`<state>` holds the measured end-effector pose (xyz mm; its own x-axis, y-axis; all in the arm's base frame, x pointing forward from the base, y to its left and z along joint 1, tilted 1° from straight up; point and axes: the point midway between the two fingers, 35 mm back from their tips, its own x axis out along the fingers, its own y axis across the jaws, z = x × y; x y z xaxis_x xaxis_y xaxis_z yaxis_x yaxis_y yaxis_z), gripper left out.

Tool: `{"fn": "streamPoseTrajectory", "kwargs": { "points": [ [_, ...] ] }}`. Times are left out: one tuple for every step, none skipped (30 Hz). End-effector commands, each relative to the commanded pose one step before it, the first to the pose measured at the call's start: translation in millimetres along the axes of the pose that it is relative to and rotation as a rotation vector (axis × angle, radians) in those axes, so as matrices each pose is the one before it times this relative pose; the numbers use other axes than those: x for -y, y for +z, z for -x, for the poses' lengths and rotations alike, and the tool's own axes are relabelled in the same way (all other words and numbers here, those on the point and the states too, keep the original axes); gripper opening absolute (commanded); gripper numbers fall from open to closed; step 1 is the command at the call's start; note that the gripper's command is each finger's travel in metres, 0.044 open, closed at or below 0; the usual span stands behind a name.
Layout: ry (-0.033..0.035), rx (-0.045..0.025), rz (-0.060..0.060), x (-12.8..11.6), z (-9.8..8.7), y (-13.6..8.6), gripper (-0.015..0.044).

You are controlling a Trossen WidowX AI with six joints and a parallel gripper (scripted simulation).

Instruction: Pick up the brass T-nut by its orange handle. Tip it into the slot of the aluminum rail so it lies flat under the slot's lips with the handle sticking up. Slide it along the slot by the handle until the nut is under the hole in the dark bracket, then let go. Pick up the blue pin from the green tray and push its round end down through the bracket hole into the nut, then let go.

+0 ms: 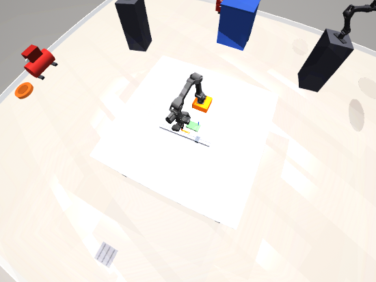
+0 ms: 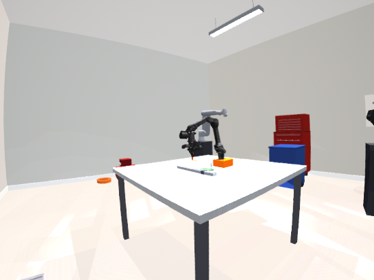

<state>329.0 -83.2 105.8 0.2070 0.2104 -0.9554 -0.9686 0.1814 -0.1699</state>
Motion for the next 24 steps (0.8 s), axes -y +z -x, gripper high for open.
{"fn": "streamPoseTrajectory", "kwargs": {
  "points": [
    [-0.01341,0.0064,0.0081,-2.63,-0.43,0.86,-0.015],
    [-0.00324,0.00023,0.0006,-0.12,-0.07,-0.06,-0.015],
    [-0.00323,0.00023,0.0006,-0.12,-0.06,-0.06,-0.015],
    [-0.00323,0.00023,0.0006,-0.12,-0.06,-0.06,-0.015],
    [-0.00323,0.00023,0.0006,-0.12,-0.06,-0.05,-0.015],
    [-0.00323,0.00022,0.0006,-0.12,-0.06,-0.05,-0.015],
    [-0.00323,0.00022,0.0007,-0.13,-0.06,-0.05,-0.015],
    [-0.00323,0.00022,0.0007,-0.13,-0.06,-0.05,-0.015],
    [-0.00323,0.00022,0.0007,-0.13,-0.06,-0.05,-0.015],
    [-0.00323,0.00021,0.0007,-0.13,-0.06,-0.05,-0.015],
    [-0.00323,0.00021,0.0007,-0.13,-0.06,-0.05,-0.015],
    [-0.00323,0.00021,0.0007,-0.13,-0.06,-0.05,-0.015],
    [-0.00323,0.0002,0.0007,-0.13,-0.06,-0.05,-0.015],
    [-0.00323,0.0002,0.0007,-0.13,-0.06,-0.05,-0.015],
    [-0.00321,0.0002,0.0007,-0.14,-0.05,-0.05,-0.015],
    [-0.00321,0.00019,0.0007,-0.14,-0.05,-0.05,-0.015],
    [-0.00321,0.00019,0.0007,-0.14,-0.05,-0.05,-0.015],
    [-0.00321,0.00019,0.0007,-0.14,-0.05,-0.05,-0.015],
    [-0.0032,0.00019,0.0007,-0.14,-0.05,-0.05,-0.015],
    [-0.0032,0.00018,0.0007,-0.14,-0.05,-0.05,-0.015],
    [-0.0032,0.00018,0.0007,-0.14,-0.05,-0.05,-0.015],
    [-0.0032,0.00018,0.0007,-0.14,-0.05,-0.05,-0.015],
    [-0.0032,0.00018,0.0007,-0.15,-0.05,-0.05,-0.015],
    [-0.0032,0.00017,0.0007,-0.15,-0.05,-0.04,-0.015]
  ]
}}
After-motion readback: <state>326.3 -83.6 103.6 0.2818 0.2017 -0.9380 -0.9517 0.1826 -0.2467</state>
